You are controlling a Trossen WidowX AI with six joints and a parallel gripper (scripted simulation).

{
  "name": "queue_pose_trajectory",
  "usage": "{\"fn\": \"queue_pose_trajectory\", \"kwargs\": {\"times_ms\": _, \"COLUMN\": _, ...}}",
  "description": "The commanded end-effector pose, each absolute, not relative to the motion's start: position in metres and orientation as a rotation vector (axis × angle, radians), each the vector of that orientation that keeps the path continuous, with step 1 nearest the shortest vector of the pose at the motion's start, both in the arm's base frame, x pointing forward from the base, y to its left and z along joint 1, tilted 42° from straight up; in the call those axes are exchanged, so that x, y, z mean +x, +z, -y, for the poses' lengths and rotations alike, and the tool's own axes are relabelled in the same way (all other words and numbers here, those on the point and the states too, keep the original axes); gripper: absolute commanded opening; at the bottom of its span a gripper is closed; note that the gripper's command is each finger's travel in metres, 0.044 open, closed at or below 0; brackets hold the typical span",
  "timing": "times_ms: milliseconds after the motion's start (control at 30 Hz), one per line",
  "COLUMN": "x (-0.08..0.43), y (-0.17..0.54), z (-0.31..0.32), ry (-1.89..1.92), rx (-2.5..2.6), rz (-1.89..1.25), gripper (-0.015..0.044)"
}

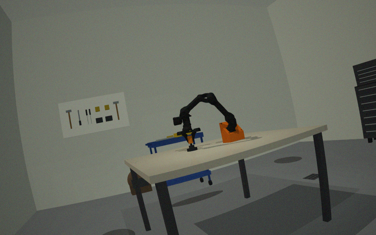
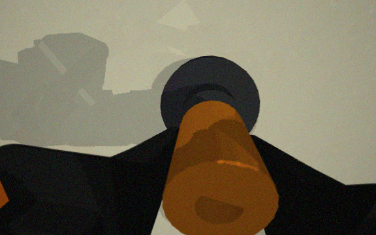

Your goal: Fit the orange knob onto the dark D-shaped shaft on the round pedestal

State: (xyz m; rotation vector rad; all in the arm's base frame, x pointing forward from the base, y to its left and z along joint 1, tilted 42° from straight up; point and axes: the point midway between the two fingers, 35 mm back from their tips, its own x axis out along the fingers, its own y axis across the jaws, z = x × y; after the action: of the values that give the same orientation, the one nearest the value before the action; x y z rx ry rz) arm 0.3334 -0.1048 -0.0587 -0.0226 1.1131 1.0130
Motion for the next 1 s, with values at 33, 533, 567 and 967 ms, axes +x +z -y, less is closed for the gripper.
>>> {"fn": "queue_pose_trajectory", "kwargs": {"times_ms": 33, "x": 0.3339, "y": -0.0588, "z": 0.1047, "ry": 1.014, "rx": -0.026, "rz": -1.111, "gripper": 0.0}}
{"fn": "queue_pose_trajectory", "kwargs": {"times_ms": 533, "x": 0.3348, "y": -0.0559, "z": 0.1078, "ry": 1.029, "rx": -0.047, "rz": -1.097, "gripper": 0.0}}
{"fn": "queue_pose_trajectory", "kwargs": {"times_ms": 567, "x": 0.3349, "y": -0.0559, "z": 0.1078, "ry": 1.044, "rx": -0.07, "rz": -1.083, "gripper": 0.0}}
{"fn": "queue_pose_trajectory", "kwargs": {"times_ms": 967, "x": 0.3335, "y": -0.0587, "z": 0.105, "ry": 1.127, "rx": -0.194, "rz": -1.001, "gripper": 0.0}}
